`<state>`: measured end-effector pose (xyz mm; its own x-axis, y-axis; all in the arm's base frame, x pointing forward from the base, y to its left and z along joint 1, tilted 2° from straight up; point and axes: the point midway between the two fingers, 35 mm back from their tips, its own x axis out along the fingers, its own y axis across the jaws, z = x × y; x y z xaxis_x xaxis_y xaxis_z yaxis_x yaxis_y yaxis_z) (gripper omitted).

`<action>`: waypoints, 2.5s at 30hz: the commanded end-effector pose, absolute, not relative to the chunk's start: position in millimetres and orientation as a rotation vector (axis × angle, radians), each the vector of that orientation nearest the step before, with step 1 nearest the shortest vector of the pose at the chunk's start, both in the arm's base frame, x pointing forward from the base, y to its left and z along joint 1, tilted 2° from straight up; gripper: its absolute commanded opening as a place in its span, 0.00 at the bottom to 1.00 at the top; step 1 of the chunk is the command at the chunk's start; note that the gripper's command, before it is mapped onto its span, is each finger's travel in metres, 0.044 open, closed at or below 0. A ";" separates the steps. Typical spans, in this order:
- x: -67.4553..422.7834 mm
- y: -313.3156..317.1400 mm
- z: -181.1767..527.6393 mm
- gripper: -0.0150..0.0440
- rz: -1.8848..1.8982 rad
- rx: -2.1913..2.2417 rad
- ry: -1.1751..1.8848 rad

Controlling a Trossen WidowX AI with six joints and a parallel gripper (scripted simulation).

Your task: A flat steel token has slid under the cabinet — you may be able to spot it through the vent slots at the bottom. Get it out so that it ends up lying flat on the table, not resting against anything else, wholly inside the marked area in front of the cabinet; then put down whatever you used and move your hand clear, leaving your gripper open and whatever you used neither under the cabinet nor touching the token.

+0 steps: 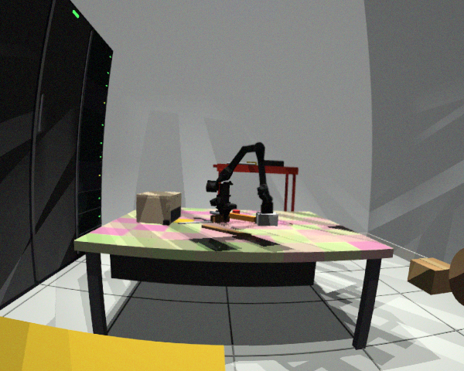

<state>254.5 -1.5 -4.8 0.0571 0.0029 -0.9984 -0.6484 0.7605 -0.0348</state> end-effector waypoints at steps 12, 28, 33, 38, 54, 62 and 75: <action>257.9 14.9 -3.7 0.25 0.537 -0.561 1.439; 259.3 30.9 -3.4 0.25 0.538 -0.560 1.439; 259.5 36.0 -3.4 0.25 0.539 -0.560 1.439; 259.6 41.0 -3.3 0.25 0.539 -0.560 1.438; 254.1 56.3 -3.5 0.25 0.540 -0.558 1.438; 251.5 63.7 -3.6 0.25 0.541 -0.558 1.438; 247.1 75.8 -3.7 0.25 0.542 -0.557 1.438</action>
